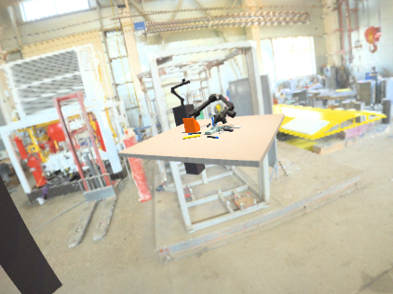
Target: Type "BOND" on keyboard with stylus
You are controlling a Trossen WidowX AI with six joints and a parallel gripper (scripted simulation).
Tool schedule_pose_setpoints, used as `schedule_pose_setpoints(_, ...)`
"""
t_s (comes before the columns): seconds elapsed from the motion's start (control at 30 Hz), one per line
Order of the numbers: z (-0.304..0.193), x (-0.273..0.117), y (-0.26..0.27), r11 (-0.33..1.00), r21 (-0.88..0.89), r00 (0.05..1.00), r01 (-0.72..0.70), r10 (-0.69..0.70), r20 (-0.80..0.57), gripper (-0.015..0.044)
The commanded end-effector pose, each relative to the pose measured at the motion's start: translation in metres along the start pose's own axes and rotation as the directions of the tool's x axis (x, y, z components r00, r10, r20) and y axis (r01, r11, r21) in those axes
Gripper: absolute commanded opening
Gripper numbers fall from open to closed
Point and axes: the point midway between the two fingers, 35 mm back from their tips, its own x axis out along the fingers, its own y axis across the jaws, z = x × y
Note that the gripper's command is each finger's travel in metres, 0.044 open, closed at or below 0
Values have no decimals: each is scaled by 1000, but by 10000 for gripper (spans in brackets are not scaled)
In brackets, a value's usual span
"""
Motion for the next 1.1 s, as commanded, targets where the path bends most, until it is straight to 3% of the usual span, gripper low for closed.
schedule_pose_setpoints(0.0,2,3,0,1000,4,1000,-6,6,-1,81)
schedule_pose_setpoints(1.07,-4,-1,0,1000,4,1000,-6,6,-1,81)
